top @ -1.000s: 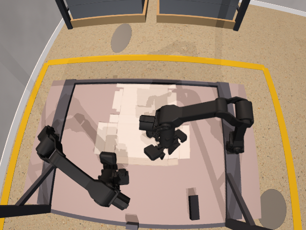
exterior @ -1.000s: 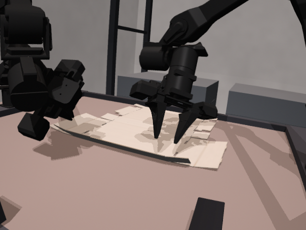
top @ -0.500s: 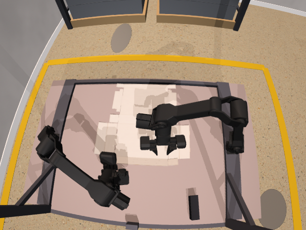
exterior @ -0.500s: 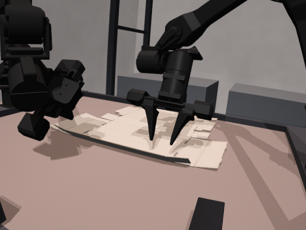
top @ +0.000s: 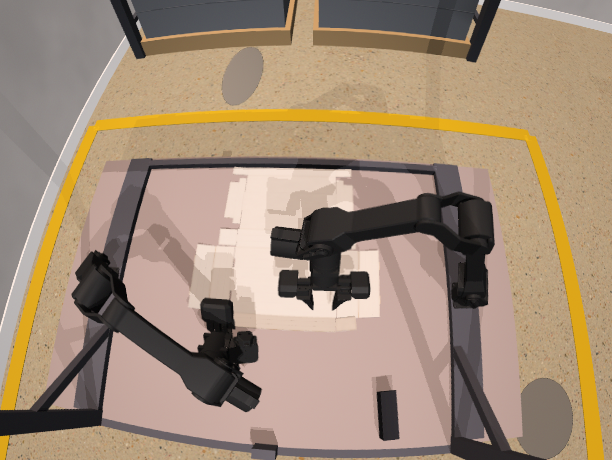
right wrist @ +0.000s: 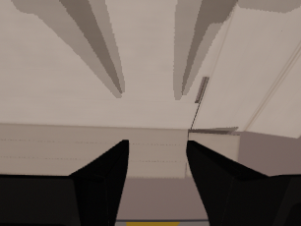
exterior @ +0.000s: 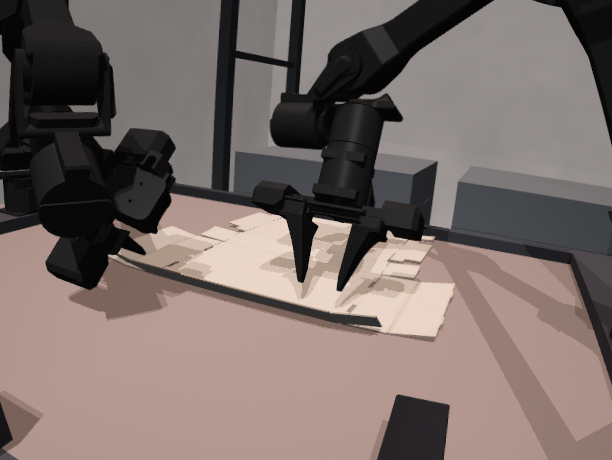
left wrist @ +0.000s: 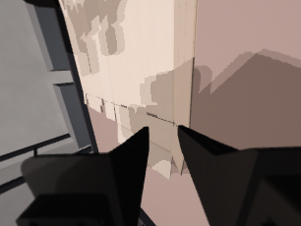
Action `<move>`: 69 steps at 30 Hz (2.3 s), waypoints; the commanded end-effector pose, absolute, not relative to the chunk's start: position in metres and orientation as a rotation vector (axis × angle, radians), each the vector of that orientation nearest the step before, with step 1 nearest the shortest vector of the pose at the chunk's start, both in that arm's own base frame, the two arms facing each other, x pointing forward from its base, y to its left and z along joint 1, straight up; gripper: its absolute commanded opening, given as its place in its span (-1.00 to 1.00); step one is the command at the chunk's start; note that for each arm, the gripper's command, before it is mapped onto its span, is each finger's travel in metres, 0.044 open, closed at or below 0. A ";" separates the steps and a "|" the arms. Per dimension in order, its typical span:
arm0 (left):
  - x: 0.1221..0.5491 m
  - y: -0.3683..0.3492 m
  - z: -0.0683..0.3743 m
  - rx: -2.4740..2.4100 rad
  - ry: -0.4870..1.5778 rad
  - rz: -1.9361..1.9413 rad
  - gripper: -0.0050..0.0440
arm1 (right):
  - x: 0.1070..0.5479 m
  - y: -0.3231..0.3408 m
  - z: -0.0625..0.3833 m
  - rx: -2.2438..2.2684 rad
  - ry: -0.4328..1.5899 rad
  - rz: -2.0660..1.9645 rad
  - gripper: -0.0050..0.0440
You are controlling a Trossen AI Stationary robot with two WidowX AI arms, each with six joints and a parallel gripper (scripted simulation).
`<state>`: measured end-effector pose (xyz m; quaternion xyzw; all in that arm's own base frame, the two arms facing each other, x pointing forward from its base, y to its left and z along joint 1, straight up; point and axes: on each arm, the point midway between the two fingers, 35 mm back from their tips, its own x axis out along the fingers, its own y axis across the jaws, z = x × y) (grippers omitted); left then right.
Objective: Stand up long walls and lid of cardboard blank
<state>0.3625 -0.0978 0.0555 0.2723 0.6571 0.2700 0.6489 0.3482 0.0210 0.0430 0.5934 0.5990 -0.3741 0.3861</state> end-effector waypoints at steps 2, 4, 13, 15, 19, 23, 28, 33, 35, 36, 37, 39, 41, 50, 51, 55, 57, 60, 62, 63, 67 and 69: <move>0.365 -0.092 0.069 0.590 1.460 0.606 0.18 | 0.352 0.020 0.049 1.516 1.502 -0.939 0.03; 0.365 -0.092 0.069 0.590 1.460 0.606 0.37 | 0.352 0.020 0.049 1.516 1.502 -0.939 0.03; 0.365 -0.092 0.069 0.590 1.460 0.606 0.83 | 0.351 0.018 0.051 1.516 1.502 -0.939 0.03; 0.365 -0.092 0.069 0.590 1.461 0.606 0.83 | 0.351 0.017 0.052 1.516 1.502 -0.939 0.03; 0.365 -0.092 0.069 0.590 1.461 0.606 0.83 | 0.351 0.018 0.052 1.516 1.502 -0.939 0.03; 0.365 -0.092 0.069 0.590 1.461 0.606 0.83 | 0.351 0.018 0.052 1.516 1.502 -0.939 0.03; 0.365 -0.092 0.069 0.590 1.461 0.606 0.83 | 0.351 0.018 0.052 1.516 1.502 -0.939 0.03; 0.365 -0.092 0.069 0.590 1.460 0.606 0.83 | 0.352 0.018 0.052 1.516 1.502 -0.939 0.03; 0.365 -0.092 0.069 0.590 1.460 0.606 0.83 | 0.352 0.018 0.052 1.516 1.502 -0.939 0.03; 0.365 -0.092 0.069 0.590 1.460 0.606 0.83 | 0.352 0.018 0.052 1.516 1.502 -0.939 0.03; 0.365 -0.092 0.069 0.590 1.460 0.606 0.83 | 0.352 0.018 0.052 1.516 1.502 -0.939 0.03; 0.365 -0.092 0.069 0.590 1.460 0.606 0.83 | 0.352 0.018 0.052 1.516 1.502 -0.939 0.03; 0.365 -0.092 0.069 0.590 1.460 0.606 0.83 | 0.352 0.018 0.052 1.516 1.502 -0.939 0.03; 0.365 -0.092 0.069 0.590 1.460 0.606 0.83 | 0.352 0.018 0.052 1.516 1.502 -0.939 0.03; 0.365 -0.092 0.069 0.590 1.460 0.606 0.83 | 0.352 0.019 0.052 1.516 1.502 -0.939 0.03; 0.365 -0.092 0.069 0.590 1.460 0.606 0.83 | 0.352 0.019 0.052 1.519 1.503 -0.937 0.03; 0.365 -0.092 0.069 0.590 1.460 0.606 0.83 | 0.352 0.018 0.048 1.519 1.503 -0.937 0.03; 0.365 -0.092 0.069 0.590 1.460 0.606 0.83 | 0.352 0.018 0.043 1.519 1.503 -0.937 0.03; 0.365 -0.092 0.069 0.590 1.460 0.606 0.83 | 0.352 0.017 0.040 1.519 1.503 -0.937 0.03; 0.365 -0.092 0.069 0.590 1.460 0.606 0.83 | 0.352 0.017 0.039 1.519 1.503 -0.937 0.03; 0.365 -0.092 0.069 0.590 1.460 0.606 0.83 | 0.352 0.017 0.035 1.519 1.503 -0.937 0.03; 0.365 -0.092 0.069 0.590 1.460 0.606 0.83 | 0.352 0.016 0.032 1.519 1.503 -0.937 0.03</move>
